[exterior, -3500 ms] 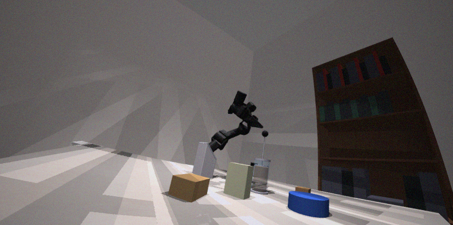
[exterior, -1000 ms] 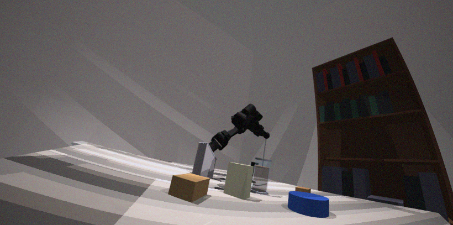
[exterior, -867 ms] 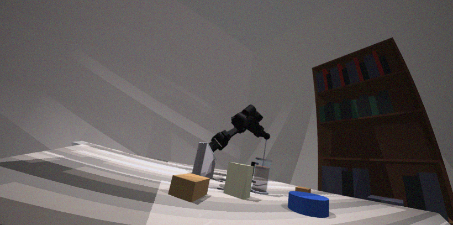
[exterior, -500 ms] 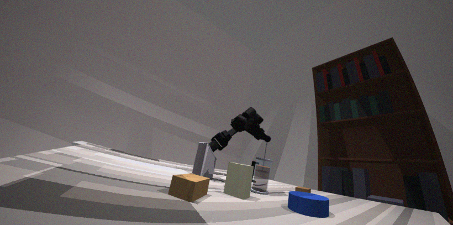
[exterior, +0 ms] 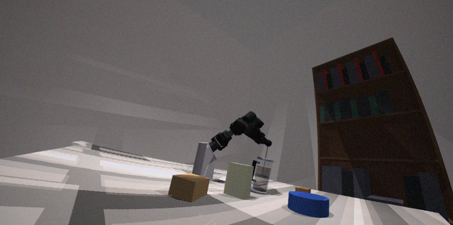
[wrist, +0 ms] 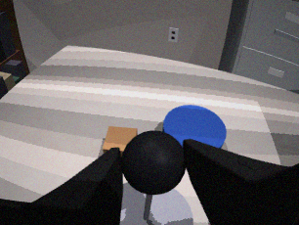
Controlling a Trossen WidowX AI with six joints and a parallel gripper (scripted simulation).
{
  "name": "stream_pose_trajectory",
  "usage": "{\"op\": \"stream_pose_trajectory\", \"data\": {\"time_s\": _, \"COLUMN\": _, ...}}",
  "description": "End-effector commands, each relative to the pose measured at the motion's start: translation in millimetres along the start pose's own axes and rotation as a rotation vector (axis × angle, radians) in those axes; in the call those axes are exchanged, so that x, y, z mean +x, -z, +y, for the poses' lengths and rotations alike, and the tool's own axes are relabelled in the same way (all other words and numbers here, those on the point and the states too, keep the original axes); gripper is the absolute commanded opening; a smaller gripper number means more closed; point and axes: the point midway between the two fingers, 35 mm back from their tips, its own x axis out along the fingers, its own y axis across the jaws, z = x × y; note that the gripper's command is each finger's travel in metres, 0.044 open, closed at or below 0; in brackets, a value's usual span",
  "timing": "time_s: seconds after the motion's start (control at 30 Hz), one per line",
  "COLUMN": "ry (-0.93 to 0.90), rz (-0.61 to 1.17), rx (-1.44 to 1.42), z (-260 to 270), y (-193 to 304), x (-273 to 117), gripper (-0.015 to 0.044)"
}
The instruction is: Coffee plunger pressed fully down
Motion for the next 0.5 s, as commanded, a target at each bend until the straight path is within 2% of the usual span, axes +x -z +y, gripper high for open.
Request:
{"op": "stream_pose_trajectory", "data": {"time_s": 0.0, "ry": -0.01, "rz": 0.054, "rx": 0.051, "z": 1, "y": 25, "x": 5, "gripper": 0.0125}}
{"op": "stream_pose_trajectory", "data": {"time_s": 0.47, "ry": -0.015, "rz": 0.046, "rx": 0.054, "z": 2, "y": 33, "x": 23, "gripper": 0.0125}}
